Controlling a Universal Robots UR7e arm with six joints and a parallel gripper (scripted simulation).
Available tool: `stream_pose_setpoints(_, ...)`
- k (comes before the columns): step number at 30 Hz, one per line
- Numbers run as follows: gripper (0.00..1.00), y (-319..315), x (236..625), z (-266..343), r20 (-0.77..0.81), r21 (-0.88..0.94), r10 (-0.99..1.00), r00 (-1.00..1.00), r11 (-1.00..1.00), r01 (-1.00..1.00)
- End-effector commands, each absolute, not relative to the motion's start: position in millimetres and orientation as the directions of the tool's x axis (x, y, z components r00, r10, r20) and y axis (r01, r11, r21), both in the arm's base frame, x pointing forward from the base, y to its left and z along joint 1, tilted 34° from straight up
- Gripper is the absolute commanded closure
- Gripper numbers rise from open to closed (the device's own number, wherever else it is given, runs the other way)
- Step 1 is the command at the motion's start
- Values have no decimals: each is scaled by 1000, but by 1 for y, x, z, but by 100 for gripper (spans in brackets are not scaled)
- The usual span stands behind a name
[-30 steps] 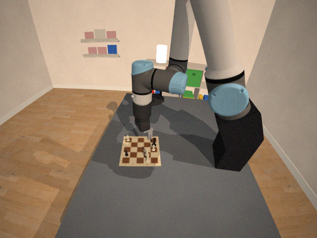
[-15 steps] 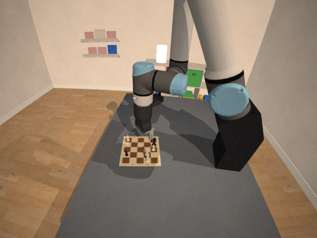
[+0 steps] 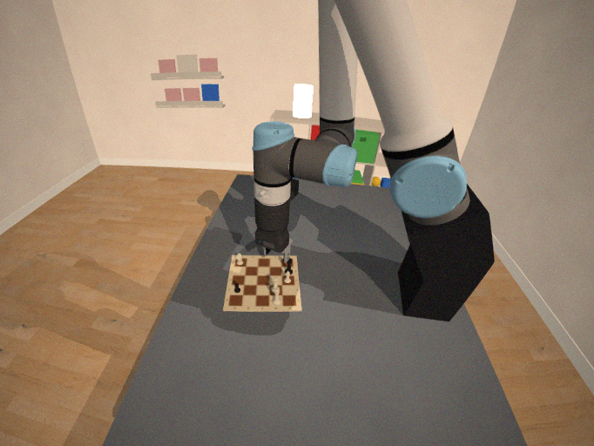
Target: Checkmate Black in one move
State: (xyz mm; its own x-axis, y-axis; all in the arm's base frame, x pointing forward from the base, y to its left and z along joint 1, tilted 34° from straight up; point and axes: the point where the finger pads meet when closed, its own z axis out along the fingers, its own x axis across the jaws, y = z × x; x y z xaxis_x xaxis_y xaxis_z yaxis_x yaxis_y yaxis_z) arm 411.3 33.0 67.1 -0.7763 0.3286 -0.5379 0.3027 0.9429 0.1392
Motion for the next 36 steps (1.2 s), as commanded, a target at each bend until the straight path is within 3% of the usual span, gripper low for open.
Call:
stream_pose_setpoints(1,0,33,414,63,-555,27,131,-821,990,139)
stream_pose_setpoints(16,0,37,421,54,-476,-288,-444,-759,894,-343)
stream_pose_setpoints(36,0,40,423,51,-419,-367,-593,-687,803,-469)
